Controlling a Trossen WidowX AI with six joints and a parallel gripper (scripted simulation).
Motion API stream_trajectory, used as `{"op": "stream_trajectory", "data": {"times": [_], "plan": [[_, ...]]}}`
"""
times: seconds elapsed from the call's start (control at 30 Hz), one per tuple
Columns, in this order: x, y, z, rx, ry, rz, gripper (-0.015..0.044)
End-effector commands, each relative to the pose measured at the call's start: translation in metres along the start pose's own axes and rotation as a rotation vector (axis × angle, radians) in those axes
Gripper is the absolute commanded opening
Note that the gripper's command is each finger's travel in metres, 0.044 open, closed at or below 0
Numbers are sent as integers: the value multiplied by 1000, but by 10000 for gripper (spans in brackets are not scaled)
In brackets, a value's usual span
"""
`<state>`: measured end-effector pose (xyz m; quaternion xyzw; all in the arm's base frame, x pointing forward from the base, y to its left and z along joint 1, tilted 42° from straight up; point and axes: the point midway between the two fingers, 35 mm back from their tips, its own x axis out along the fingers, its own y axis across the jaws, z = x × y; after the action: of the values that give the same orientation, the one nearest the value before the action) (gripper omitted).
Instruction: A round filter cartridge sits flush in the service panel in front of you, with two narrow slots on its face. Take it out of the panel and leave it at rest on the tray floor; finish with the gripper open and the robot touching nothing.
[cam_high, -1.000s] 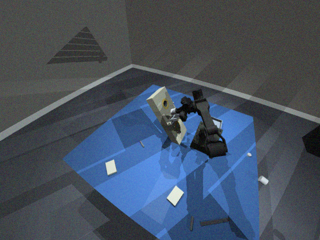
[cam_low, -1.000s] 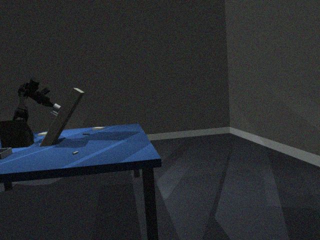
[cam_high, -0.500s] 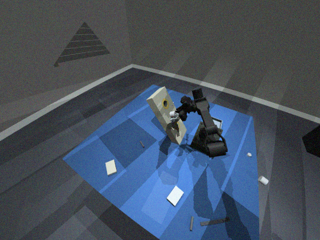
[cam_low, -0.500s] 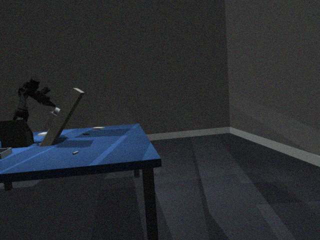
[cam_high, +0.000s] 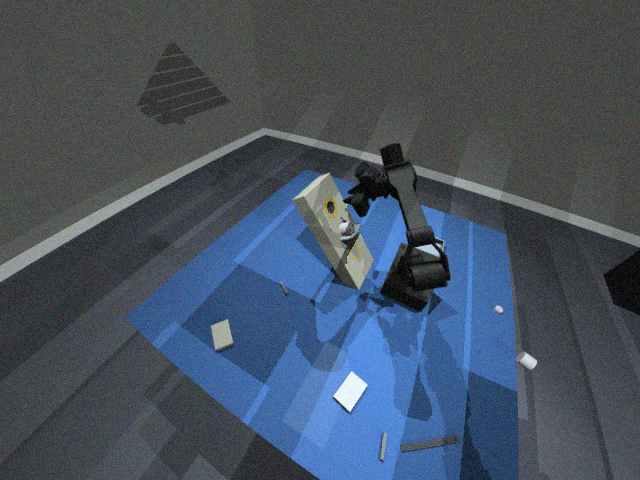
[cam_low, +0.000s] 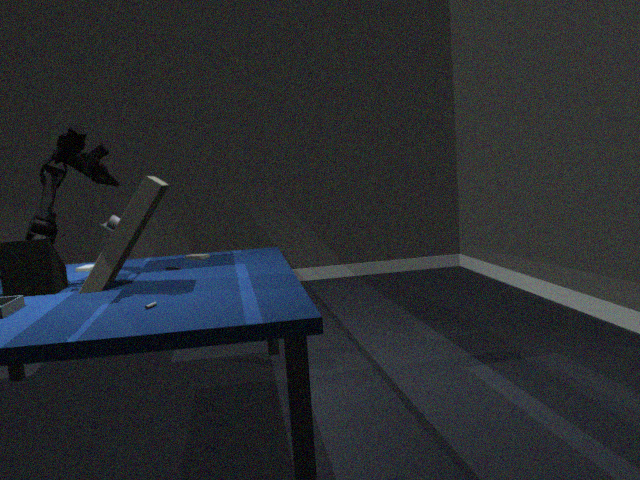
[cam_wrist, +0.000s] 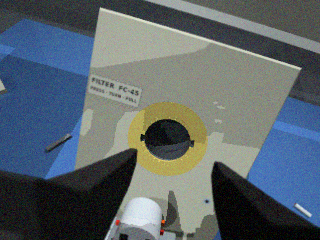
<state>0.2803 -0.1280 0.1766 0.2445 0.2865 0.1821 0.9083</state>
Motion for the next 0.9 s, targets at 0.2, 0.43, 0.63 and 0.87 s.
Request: {"op": "stream_trajectory", "data": {"times": [0.2,0.43,0.63,0.87], "plan": [[-19,-3,17,17,55,0,305],[12,19,-84,154,412,37,305],[16,19,-88,157,422,37,305],[26,19,-92,156,422,36,305]]}}
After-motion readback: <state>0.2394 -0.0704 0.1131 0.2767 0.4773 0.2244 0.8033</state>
